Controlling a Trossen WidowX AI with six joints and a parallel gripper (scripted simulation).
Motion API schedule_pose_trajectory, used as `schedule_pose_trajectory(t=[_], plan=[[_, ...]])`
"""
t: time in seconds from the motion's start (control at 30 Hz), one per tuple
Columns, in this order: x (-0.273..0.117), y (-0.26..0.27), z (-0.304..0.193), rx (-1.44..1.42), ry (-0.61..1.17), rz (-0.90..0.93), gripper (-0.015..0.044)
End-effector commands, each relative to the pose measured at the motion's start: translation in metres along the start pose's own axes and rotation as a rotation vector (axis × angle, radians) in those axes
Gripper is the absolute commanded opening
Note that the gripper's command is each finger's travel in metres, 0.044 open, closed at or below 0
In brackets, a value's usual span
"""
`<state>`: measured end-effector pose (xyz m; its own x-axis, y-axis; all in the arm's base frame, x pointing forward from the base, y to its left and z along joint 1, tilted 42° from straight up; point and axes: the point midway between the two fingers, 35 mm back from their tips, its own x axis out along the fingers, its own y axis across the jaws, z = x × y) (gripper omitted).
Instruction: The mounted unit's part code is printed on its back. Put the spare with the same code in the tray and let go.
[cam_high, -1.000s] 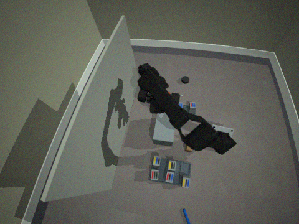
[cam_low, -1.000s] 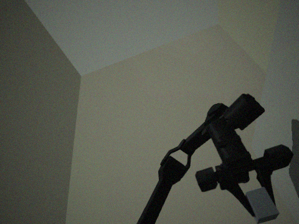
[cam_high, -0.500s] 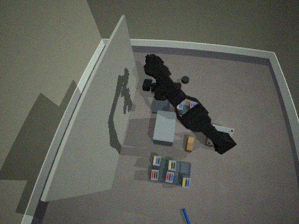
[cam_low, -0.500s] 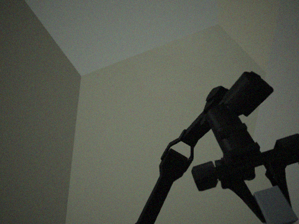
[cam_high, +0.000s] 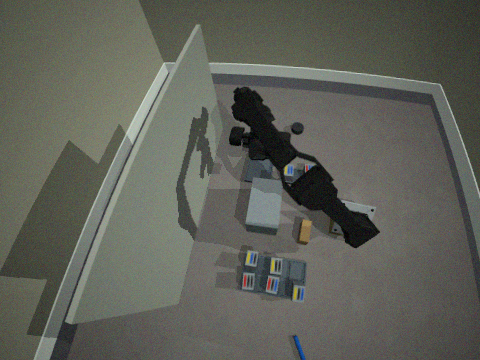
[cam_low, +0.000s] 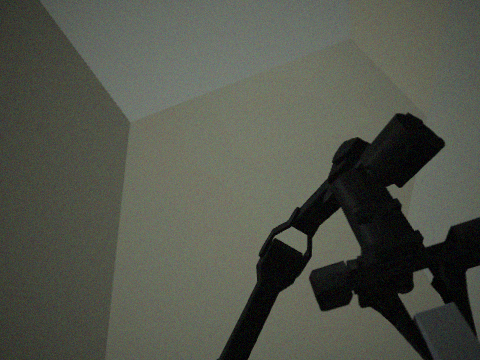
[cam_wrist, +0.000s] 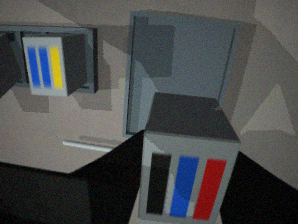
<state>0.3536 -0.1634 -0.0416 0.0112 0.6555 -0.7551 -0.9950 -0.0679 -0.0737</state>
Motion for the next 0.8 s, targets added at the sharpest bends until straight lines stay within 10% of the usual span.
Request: schedule_pose_trajectory(t=[0.0,0.77], plan=[[0.005,0.000,0.000,0.003,-0.001,0.002,0.0000],[0.025,-0.002,-0.001,0.003,-0.001,0.002,0.0000]])
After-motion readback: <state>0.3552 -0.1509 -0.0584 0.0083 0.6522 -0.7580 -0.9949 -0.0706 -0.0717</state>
